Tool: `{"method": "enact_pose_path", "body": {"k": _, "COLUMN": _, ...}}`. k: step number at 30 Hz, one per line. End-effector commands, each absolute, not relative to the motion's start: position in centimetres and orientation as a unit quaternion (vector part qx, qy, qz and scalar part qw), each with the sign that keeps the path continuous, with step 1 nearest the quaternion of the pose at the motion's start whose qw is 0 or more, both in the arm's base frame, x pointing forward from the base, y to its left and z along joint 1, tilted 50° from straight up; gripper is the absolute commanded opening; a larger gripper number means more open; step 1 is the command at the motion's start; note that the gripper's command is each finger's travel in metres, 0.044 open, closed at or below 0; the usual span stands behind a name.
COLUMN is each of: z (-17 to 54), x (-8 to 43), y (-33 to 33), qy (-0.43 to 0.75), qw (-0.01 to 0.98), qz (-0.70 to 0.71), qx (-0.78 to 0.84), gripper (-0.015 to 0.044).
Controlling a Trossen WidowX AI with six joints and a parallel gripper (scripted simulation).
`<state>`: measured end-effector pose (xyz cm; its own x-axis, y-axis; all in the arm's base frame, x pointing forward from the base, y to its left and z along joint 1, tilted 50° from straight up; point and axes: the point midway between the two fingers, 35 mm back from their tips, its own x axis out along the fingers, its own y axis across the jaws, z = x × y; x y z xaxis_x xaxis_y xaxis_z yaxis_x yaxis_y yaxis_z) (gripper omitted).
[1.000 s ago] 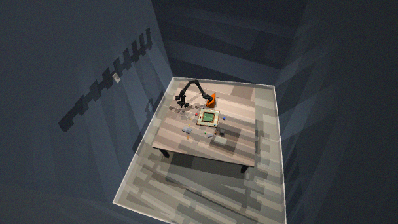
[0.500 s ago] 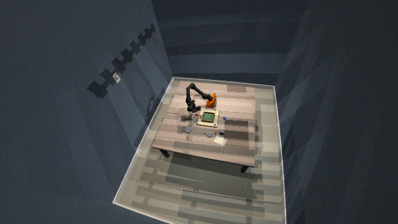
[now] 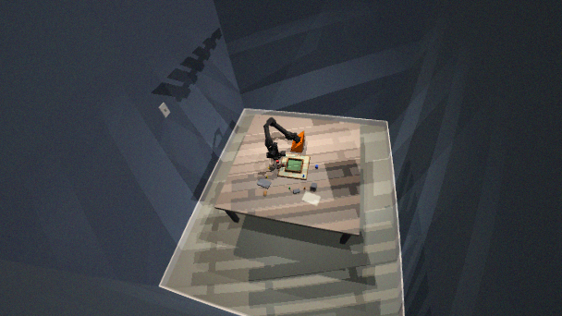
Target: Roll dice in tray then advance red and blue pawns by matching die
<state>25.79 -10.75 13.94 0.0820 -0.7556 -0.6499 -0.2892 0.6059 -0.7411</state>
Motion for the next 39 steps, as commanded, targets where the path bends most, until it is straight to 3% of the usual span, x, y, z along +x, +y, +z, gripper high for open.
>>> {"method": "enact_pose_path", "body": {"k": 1, "z": 13.1, "x": 25.7, "y": -11.7, "qy": 0.652, "qw": 0.612, "qz": -0.19, "qx": -0.405, "gripper": 0.0275}}
{"method": "enact_pose_path", "body": {"k": 25, "z": 11.1, "x": 25.9, "y": -14.1, "qy": 0.652, "qw": 0.612, "qz": -0.191, "qx": -0.405, "gripper": 0.0275}}
{"method": "enact_pose_path", "body": {"k": 31, "z": 11.1, "x": 25.9, "y": -14.1, "qy": 0.652, "qw": 0.612, "qz": -0.191, "qx": -0.405, "gripper": 0.0118}}
{"method": "enact_pose_path", "body": {"k": 39, "z": 11.1, "x": 25.9, "y": -14.1, "qy": 0.652, "qw": 0.612, "qz": -0.191, "qx": -0.405, "gripper": 0.0045}}
